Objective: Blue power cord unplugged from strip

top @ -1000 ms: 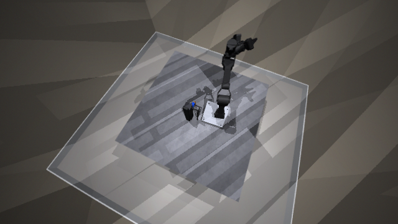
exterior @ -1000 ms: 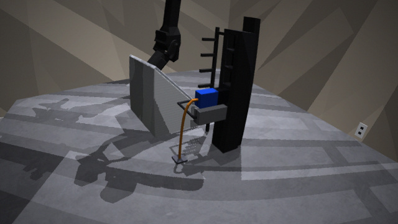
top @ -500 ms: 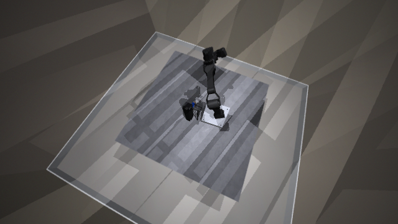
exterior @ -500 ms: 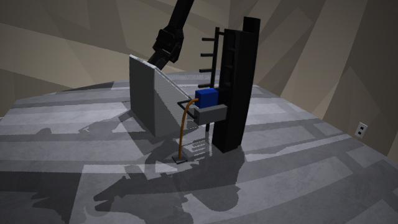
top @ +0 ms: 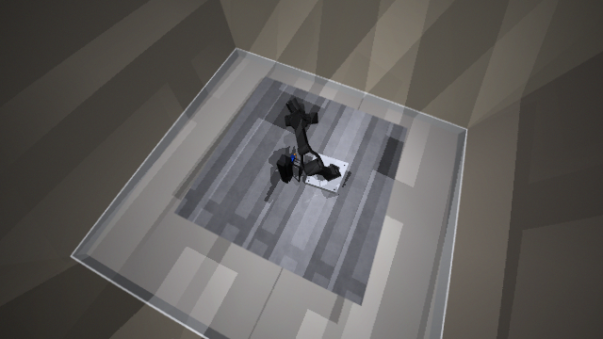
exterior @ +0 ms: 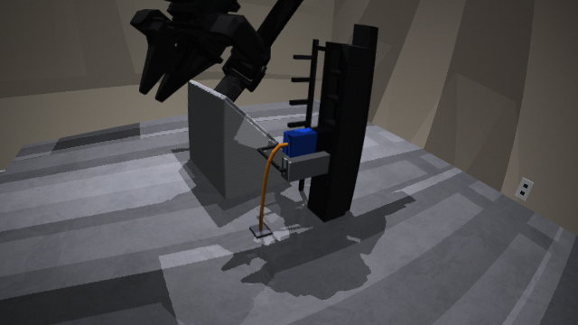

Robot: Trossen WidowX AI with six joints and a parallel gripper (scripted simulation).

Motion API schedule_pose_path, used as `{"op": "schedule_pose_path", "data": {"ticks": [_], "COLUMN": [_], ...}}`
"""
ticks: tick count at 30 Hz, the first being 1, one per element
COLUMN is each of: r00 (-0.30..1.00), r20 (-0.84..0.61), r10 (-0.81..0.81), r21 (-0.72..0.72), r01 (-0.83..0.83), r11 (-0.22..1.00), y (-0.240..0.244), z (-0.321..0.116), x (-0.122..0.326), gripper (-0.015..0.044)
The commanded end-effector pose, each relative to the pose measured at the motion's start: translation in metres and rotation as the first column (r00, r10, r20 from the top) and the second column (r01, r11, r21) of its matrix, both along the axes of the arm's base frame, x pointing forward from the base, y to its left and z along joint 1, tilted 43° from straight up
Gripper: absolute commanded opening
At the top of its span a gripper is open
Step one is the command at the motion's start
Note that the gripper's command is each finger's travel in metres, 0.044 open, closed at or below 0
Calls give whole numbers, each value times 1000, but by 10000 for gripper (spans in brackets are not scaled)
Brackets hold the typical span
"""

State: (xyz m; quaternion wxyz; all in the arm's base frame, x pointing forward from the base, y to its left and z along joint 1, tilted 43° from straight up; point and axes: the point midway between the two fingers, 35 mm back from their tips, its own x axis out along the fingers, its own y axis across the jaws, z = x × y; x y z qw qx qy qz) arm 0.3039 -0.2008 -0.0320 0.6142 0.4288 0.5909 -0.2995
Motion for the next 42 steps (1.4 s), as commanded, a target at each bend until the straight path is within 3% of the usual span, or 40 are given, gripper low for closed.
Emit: {"op": "schedule_pose_path", "data": {"ticks": [1,5,9,42], "r00": [984,928,862,862], "r20": [-124,-312,-451,-451], "r10": [-125,-203,-230,-230], "r21": [259,416,464,464], "r01": [153,326,447,447], "r11": [954,849,765,765], "y": [77,139,173,197], "z": [12,31,46,67], "x": [-10,-24,-35,-34], "gripper": [160,160,160,160]}}
